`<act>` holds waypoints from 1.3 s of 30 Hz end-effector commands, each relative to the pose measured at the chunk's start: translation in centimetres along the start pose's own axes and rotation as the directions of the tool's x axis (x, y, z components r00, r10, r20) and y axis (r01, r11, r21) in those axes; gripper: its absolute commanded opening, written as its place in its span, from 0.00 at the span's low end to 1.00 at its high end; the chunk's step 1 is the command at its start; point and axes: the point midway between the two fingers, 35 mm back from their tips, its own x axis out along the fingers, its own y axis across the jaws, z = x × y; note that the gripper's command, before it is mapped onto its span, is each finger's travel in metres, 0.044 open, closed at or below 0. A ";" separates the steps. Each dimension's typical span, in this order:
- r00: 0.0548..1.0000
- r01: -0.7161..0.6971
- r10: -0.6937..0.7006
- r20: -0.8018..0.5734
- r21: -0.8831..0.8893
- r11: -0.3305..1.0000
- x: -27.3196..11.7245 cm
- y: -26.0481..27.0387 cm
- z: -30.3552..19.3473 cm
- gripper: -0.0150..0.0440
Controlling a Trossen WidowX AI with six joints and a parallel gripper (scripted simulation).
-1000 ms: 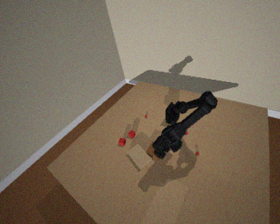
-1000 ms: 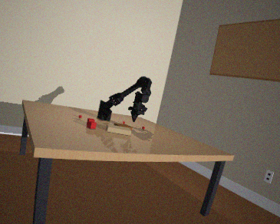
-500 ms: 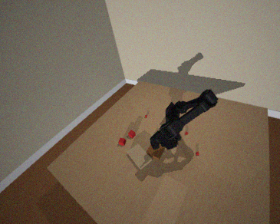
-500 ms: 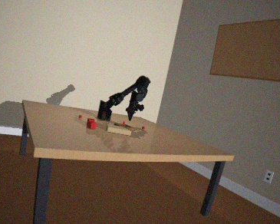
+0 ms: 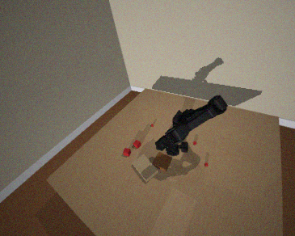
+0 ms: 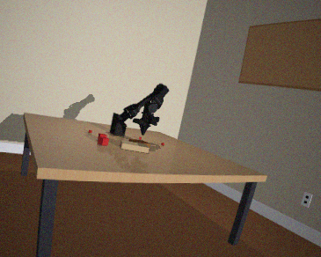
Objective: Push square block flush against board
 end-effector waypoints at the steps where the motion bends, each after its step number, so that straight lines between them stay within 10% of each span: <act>1: 1.000 0.000 0.000 -0.005 0.141 0.990 0.2 -0.1 -1.1 0.25; 39: 1.000 -0.005 0.006 -0.002 0.346 0.938 5.7 -0.8 -0.8 0.25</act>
